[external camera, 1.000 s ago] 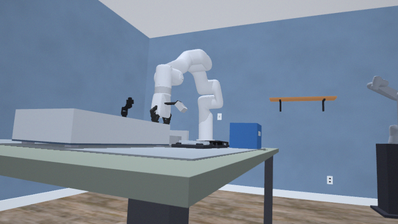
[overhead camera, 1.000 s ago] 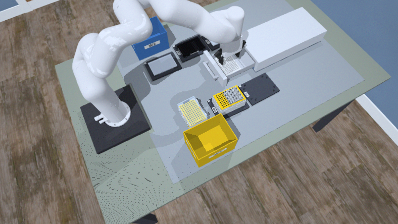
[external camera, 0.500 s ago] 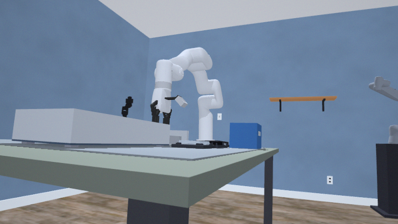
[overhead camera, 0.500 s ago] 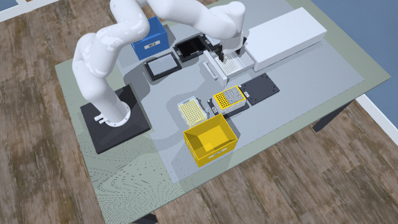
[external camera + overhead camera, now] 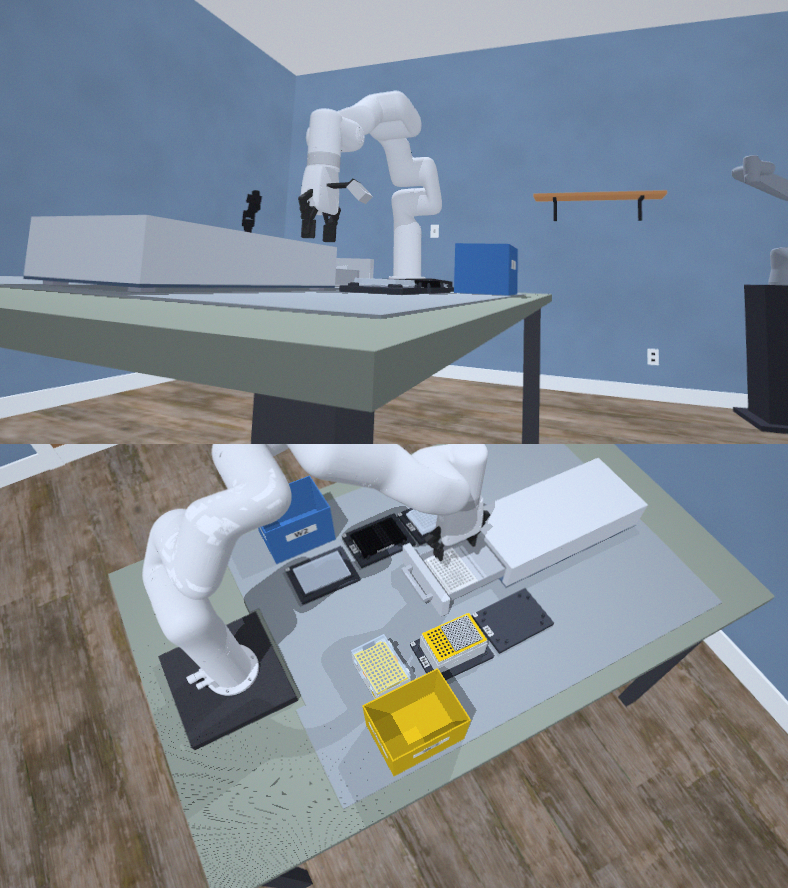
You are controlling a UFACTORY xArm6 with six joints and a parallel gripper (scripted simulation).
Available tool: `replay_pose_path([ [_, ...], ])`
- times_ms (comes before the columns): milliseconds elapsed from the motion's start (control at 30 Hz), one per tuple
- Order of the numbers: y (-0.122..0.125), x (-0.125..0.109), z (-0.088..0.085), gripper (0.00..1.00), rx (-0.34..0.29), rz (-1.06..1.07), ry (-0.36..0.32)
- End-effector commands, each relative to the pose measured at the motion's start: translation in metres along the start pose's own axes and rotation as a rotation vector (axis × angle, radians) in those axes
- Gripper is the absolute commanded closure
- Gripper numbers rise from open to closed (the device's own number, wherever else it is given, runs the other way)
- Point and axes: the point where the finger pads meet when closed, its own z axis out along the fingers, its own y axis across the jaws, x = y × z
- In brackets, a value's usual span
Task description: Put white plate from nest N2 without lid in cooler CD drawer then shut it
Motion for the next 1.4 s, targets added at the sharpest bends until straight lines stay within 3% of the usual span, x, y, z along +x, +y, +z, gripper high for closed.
replay_pose_path([
  [0, 0.001, 0.000, -0.008, 0.00, -0.005, 0.000, 0.000],
  [1067, 0.001, 0.000, -0.048, 0.00, -0.005, 0.000, 0.000],
  [1100, -0.004, 0.000, -0.047, 1.00, -0.005, 0.000, 0.000],
  [1367, -0.033, 0.000, -0.042, 1.00, -0.005, 0.000, 0.000],
])
